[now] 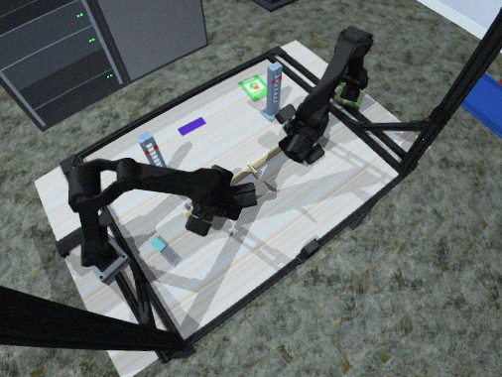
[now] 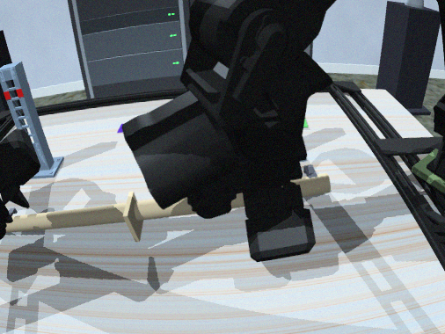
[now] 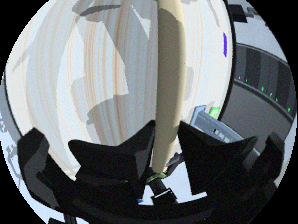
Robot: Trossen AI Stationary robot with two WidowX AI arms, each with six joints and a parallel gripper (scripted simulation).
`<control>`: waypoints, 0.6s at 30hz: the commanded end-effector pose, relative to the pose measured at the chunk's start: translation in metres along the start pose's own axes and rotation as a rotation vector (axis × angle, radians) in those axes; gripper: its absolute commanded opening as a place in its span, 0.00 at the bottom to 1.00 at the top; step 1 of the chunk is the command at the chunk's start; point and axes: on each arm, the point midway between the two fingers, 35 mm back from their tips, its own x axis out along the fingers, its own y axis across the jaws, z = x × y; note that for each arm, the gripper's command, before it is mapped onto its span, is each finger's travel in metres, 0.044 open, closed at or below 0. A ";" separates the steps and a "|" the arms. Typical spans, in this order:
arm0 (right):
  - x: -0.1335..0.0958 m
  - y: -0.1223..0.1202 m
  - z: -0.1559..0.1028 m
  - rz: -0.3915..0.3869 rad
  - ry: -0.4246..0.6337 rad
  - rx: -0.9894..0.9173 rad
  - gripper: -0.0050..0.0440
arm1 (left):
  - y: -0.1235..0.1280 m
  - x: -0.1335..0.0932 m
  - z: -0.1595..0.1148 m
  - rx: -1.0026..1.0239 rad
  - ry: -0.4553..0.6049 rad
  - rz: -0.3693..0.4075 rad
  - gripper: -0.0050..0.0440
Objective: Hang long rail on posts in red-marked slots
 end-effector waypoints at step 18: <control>0.000 -0.001 0.001 -0.008 -0.006 0.004 0.10 | -0.002 0.008 0.003 0.659 0.033 -0.009 0.43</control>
